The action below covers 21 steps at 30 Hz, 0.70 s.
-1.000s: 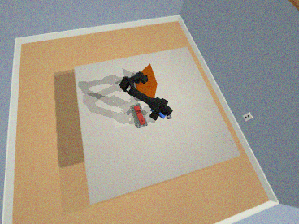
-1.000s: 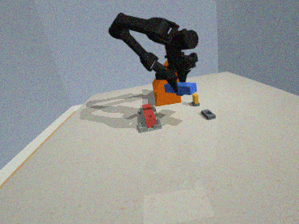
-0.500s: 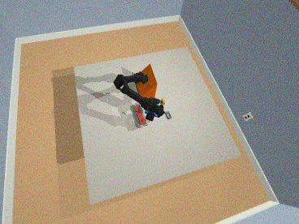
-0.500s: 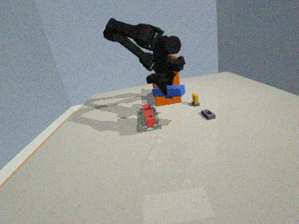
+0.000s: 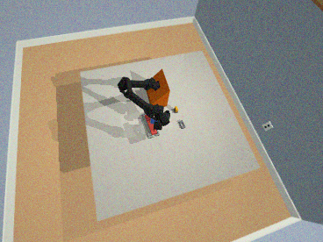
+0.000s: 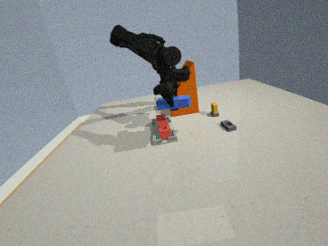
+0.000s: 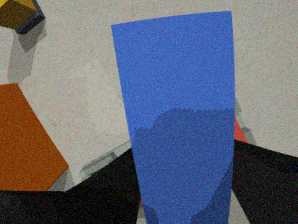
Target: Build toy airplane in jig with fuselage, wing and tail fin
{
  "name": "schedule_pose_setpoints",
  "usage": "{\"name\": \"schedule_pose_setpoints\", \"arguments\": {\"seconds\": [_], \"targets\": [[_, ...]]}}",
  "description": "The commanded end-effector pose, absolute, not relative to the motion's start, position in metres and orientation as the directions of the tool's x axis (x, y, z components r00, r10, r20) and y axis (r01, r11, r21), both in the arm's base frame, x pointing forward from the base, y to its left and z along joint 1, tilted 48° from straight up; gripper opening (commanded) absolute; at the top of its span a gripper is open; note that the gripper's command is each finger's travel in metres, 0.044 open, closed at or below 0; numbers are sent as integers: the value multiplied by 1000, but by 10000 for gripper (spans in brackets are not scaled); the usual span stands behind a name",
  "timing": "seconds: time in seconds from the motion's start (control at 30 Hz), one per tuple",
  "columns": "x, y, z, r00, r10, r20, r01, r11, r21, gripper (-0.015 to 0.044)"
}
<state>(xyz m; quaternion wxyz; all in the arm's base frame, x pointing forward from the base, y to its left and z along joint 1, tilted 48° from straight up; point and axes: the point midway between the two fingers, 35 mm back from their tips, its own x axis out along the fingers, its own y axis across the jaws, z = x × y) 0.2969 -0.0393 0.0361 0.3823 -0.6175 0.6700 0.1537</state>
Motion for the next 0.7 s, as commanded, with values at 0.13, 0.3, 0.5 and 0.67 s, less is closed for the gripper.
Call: {"name": "schedule_pose_setpoints", "arguments": {"seconds": [0.13,0.3,0.5,0.67], "targets": [[283,-59,48,59,-719,-692,-982,83,-169,0],[273,-70,54,58,-726,-686,-994,21,-106,0],[261,-84,61,56,-734,-677,-998,-50,-28,0],[250,-94,66,53,-741,-669,-993,-107,40,0]]}}
